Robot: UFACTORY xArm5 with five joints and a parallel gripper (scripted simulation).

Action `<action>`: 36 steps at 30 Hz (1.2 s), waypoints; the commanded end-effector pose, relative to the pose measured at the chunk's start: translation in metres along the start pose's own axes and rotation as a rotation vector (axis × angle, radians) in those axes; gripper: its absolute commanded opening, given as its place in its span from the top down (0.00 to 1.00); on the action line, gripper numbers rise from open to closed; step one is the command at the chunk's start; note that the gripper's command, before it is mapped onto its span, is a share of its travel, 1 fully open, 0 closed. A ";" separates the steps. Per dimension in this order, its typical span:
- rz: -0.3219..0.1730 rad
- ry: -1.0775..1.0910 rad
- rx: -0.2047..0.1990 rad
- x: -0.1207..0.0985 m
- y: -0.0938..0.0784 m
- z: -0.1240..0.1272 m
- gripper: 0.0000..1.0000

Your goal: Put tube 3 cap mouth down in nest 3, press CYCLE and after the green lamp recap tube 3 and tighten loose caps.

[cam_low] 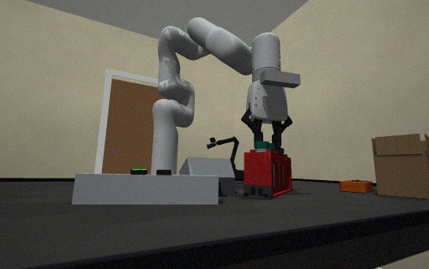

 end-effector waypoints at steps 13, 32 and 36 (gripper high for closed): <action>0.004 0.020 0.002 0.001 0.002 -0.001 1.00; 0.002 -0.729 0.003 0.001 0.001 -0.001 1.00; 0.002 -0.928 0.004 0.001 0.001 -0.001 1.00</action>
Point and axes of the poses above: the point where the finger pads meet when closed, its own y axis back along the fingers, its own z axis across the jaws, x = y × z, the point moved 1 cm from there along y, back along the fingers, and after that the axes turned 2 degrees about y, right-handed, at the moved point
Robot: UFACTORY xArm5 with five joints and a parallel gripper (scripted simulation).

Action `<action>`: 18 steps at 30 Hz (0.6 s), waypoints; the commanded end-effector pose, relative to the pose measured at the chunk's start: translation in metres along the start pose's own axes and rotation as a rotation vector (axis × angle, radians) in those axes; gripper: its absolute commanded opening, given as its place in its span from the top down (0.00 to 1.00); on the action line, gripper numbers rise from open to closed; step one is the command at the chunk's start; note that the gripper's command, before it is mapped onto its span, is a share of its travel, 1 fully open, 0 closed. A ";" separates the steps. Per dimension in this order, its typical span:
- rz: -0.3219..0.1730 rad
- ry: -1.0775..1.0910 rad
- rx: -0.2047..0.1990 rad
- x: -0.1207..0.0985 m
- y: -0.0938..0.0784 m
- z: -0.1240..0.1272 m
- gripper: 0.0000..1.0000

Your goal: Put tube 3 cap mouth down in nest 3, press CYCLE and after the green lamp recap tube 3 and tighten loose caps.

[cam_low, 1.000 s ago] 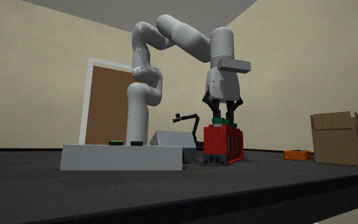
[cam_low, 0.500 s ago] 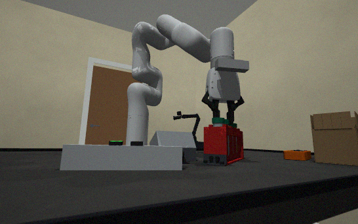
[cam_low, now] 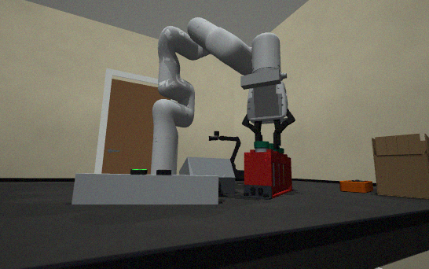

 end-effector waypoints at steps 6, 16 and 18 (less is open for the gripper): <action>0.000 -0.433 0.004 0.000 0.001 -0.001 1.00; -0.001 -0.854 0.004 0.000 0.000 -0.001 1.00; -0.001 -0.854 0.004 0.000 0.000 -0.001 1.00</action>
Point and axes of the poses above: the point where the finger pads meet when closed, its own y axis back along the fingers, its own z axis across the jaws, x = y × z, the point moved 1 cm from there along y, back along the fingers, and after that the axes turned 2 degrees about y, right-handed, at the moved point
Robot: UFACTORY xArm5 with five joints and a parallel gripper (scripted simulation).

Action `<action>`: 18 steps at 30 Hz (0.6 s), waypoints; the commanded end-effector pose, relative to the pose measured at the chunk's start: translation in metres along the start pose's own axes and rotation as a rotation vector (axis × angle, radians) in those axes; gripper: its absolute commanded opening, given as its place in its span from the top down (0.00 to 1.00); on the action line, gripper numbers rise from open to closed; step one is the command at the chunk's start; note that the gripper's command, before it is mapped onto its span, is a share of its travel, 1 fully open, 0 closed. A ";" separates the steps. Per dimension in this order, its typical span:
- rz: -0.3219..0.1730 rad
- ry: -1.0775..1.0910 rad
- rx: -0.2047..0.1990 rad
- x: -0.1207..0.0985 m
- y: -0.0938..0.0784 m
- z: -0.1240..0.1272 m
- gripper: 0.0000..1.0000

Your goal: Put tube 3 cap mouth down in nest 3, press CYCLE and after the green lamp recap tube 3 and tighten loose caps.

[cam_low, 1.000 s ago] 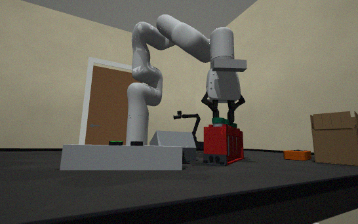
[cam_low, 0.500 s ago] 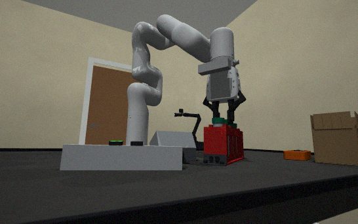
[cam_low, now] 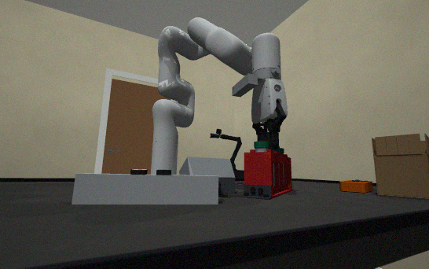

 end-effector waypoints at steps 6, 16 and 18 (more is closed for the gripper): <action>-0.002 -0.079 0.003 0.000 0.001 -0.001 0.54; -0.002 -0.079 0.003 0.000 0.001 -0.001 0.54; -0.002 0.088 0.004 -0.001 0.001 -0.001 0.54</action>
Point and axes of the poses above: the point where the finger pads meet when closed, its own y axis back along the fingers, its own z axis across the jaws, x = y × z, the point moved 1 cm from there along y, back along the fingers, and after that the axes turned 2 degrees about y, right-handed, at the moved point
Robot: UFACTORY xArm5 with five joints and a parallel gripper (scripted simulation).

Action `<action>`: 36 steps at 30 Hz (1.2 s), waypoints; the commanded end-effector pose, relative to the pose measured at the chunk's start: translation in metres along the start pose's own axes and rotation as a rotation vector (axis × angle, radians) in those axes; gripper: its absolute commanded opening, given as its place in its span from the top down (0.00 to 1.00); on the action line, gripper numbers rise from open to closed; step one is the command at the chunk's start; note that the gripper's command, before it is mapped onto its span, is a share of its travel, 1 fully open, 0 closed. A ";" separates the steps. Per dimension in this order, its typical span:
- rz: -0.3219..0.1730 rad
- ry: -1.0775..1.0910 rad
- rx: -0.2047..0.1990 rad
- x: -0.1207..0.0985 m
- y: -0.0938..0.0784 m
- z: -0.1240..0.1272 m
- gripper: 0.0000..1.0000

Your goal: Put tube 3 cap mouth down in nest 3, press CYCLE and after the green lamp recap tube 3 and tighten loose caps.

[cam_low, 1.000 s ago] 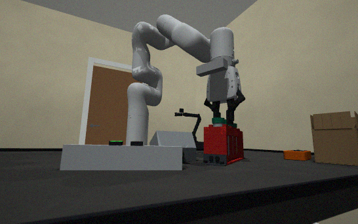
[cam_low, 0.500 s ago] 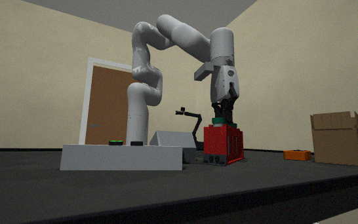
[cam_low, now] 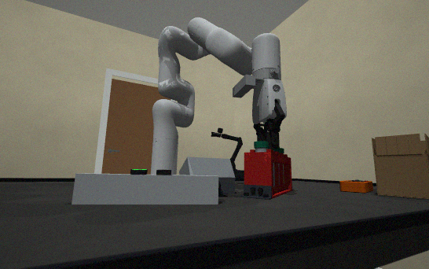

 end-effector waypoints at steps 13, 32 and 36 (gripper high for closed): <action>-0.001 0.781 0.005 -0.001 0.002 -0.001 0.54; 0.001 1.565 0.005 -0.001 0.002 -0.001 0.54; 0.001 1.565 0.005 -0.001 0.002 -0.001 0.54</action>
Point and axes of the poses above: the point where the finger pads meet when closed, its own y axis back along the fingers, its own z axis across the jaws, x = y × z, the point moved 1 cm from there along y, back along the fingers, and after that the axes turned 2 degrees about y, right-handed, at the moved point
